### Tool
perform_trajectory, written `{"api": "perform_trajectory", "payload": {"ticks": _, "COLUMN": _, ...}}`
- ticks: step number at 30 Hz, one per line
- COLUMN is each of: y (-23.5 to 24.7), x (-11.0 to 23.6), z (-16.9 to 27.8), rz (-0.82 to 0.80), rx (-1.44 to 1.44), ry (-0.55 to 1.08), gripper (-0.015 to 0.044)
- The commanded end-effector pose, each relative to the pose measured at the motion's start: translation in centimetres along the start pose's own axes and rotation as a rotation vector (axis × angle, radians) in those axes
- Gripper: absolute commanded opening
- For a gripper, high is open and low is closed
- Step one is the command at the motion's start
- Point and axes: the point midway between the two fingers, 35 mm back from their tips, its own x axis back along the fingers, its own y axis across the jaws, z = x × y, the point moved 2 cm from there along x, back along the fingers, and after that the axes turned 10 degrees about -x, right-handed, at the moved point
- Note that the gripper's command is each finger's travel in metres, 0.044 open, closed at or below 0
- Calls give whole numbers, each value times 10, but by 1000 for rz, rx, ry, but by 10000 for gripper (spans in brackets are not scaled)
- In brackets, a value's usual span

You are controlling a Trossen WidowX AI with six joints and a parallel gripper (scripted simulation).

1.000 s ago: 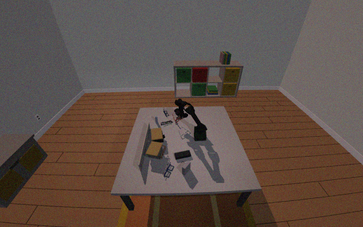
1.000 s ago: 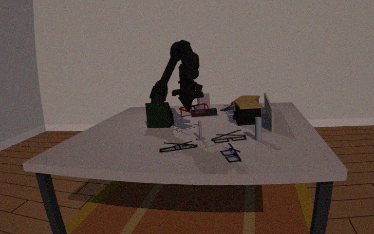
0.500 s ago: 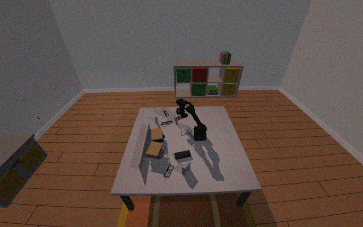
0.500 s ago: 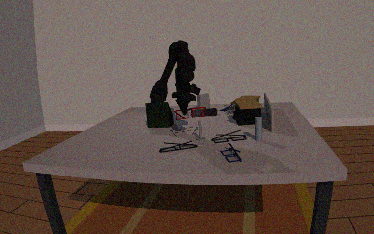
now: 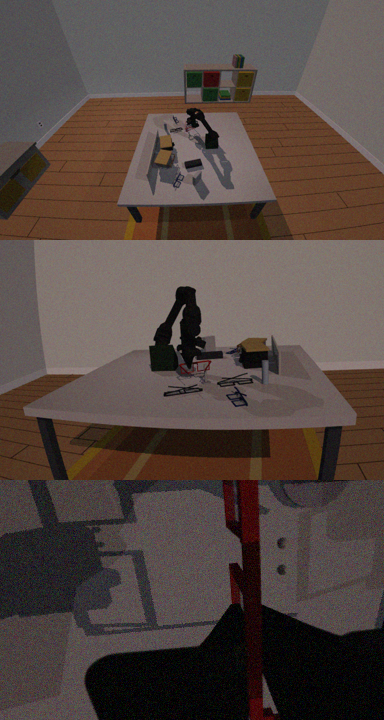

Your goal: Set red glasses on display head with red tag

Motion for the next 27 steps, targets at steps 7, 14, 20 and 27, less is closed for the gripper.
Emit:
{"api": "perform_trajectory", "payload": {"ticks": 7, "y": 4, "x": -2, "z": 8, "rz": -2, "rx": -6, "ry": -5, "gripper": 0}}
{"api": "perform_trajectory", "payload": {"ticks": 14, "y": 5, "x": -2, "z": 12, "rz": -2, "rx": -6, "ry": -5, "gripper": 0}}
{"api": "perform_trajectory", "payload": {"ticks": 20, "y": 7, "x": -2, "z": 17, "rz": -2, "rx": -6, "ry": -5, "gripper": 0}}
{"api": "perform_trajectory", "payload": {"ticks": 27, "y": 8, "x": -2, "z": 23, "rz": -2, "rx": -7, "ry": -4, "gripper": 0}}
